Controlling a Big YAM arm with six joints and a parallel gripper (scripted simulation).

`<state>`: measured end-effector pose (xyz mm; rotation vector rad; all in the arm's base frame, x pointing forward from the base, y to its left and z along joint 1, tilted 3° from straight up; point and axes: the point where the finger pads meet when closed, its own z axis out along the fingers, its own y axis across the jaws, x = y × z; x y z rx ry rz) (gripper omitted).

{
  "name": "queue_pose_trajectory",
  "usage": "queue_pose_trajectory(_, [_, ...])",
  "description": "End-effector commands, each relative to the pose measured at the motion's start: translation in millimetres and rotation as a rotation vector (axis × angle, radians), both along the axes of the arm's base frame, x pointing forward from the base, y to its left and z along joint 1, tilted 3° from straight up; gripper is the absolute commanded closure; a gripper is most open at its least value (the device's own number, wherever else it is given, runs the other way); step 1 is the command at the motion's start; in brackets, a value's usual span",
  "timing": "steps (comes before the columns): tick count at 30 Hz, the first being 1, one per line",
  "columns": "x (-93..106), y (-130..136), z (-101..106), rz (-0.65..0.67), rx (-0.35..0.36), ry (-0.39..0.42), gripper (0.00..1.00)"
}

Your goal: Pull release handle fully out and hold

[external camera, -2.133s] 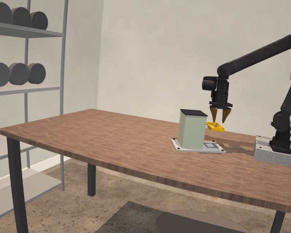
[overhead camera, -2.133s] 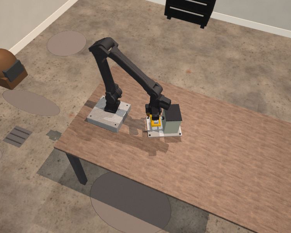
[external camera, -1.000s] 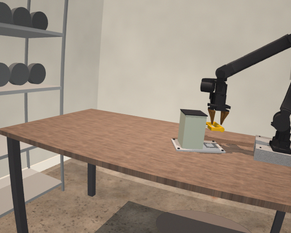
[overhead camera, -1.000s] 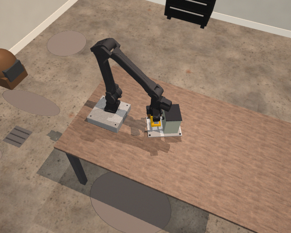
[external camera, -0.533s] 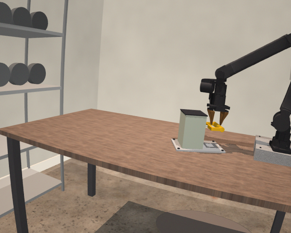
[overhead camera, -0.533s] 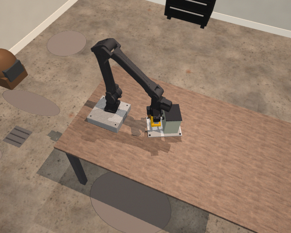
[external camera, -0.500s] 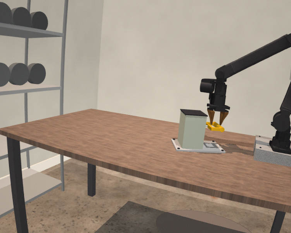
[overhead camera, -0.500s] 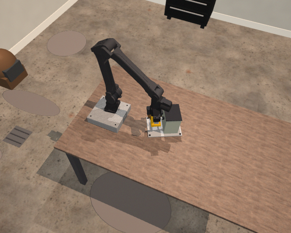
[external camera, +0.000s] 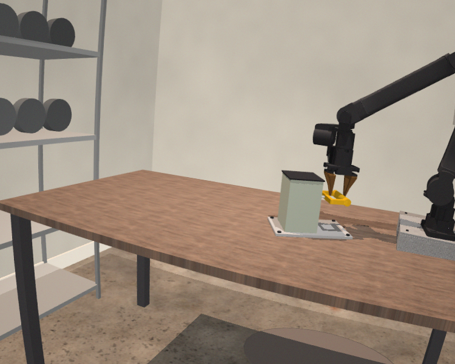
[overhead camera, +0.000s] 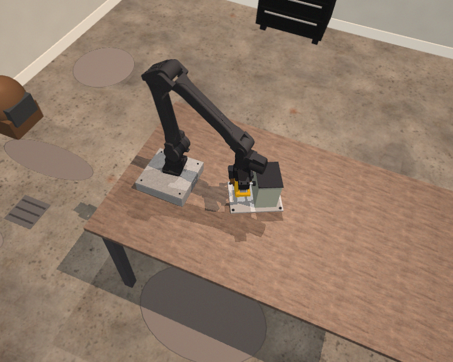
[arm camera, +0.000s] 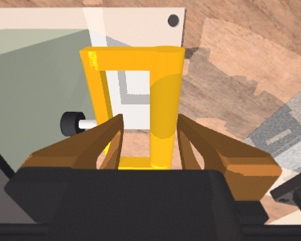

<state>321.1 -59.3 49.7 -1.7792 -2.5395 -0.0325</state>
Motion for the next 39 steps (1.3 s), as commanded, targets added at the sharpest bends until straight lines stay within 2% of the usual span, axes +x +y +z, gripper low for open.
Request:
queue_pose_trajectory(1, [-2.2,0,-7,-0.011,0.003,0.003,0.52])
queue_pose_trajectory(14, [-12.0,3,-15,-0.007,0.006,0.019,0.52])
queue_pose_trajectory(39, [-16.7,6,-17,0.0,0.008,0.026,0.52])
